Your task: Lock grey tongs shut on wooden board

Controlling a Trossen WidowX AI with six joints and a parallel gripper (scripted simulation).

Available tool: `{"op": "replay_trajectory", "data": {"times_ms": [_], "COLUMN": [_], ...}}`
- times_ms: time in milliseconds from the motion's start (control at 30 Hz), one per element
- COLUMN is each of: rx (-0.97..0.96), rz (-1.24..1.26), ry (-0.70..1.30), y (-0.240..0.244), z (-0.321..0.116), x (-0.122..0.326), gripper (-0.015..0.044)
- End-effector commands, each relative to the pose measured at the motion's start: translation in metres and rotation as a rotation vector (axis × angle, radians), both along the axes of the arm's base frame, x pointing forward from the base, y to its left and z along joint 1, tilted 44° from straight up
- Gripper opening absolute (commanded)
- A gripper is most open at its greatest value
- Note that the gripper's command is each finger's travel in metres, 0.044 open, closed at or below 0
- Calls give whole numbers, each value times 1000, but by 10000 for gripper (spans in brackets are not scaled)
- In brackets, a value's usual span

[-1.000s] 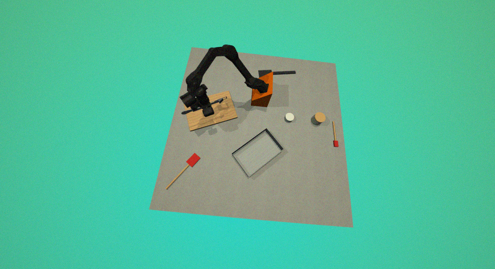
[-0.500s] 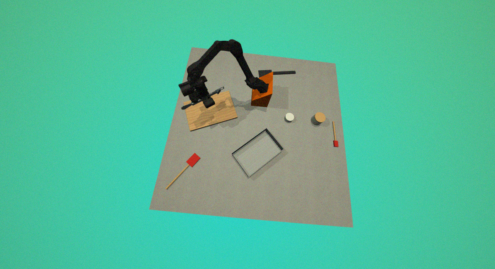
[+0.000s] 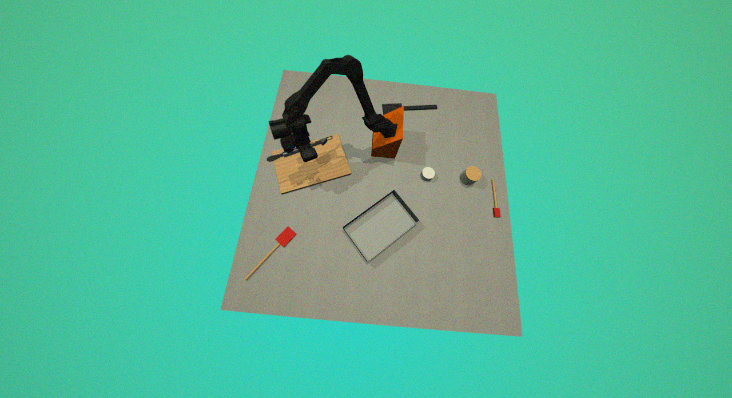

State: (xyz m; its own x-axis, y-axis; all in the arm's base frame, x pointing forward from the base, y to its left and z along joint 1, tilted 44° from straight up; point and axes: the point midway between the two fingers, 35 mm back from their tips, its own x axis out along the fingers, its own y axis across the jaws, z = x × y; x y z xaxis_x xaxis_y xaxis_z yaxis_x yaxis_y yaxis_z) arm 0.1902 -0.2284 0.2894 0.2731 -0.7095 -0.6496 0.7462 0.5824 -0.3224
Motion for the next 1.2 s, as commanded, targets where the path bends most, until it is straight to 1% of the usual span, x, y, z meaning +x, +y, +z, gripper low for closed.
{"op": "replay_trajectory", "data": {"times_ms": [0, 567, 1167], "rx": [-28, -189, -442], "rz": [20, 115, 242], "ry": [-59, -298, -475], "y": [-3, -18, -15], "z": [0, -6, -5], "x": [2, 8, -3], "gripper": [-150, -150, -150]}}
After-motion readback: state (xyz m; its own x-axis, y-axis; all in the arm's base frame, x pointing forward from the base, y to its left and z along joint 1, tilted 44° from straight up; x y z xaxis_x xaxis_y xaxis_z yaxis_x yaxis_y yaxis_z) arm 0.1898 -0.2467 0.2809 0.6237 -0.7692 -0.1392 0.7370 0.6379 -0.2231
